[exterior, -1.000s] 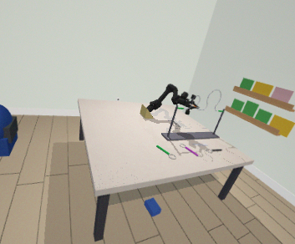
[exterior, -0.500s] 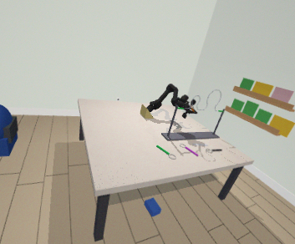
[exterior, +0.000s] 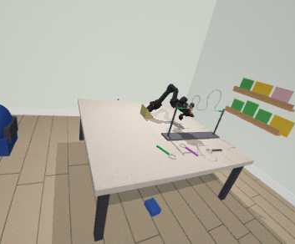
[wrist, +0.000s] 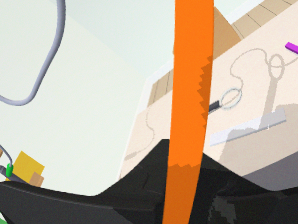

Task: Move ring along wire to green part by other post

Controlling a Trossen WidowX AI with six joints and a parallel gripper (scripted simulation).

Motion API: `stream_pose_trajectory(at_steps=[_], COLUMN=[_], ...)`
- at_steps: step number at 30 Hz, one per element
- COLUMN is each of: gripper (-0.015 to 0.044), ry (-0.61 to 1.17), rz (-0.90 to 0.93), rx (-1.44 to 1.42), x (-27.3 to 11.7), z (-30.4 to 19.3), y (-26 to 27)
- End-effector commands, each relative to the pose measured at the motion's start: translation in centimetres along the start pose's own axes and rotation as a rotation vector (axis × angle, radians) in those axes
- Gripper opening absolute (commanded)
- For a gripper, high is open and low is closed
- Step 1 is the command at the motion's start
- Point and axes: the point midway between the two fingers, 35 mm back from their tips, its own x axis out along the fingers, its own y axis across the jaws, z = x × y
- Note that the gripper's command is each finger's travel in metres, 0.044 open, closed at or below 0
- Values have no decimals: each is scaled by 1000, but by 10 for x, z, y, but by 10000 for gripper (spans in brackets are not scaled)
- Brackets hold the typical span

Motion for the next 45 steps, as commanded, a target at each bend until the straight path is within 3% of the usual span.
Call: stream_pose_trajectory(at_steps=[1, 45], gripper=[-150, -150], ry=[11, 86], rz=[-39, -296], rx=[-58, -625], x=[-3, -32], z=[-1, 36], y=[-15, -107])
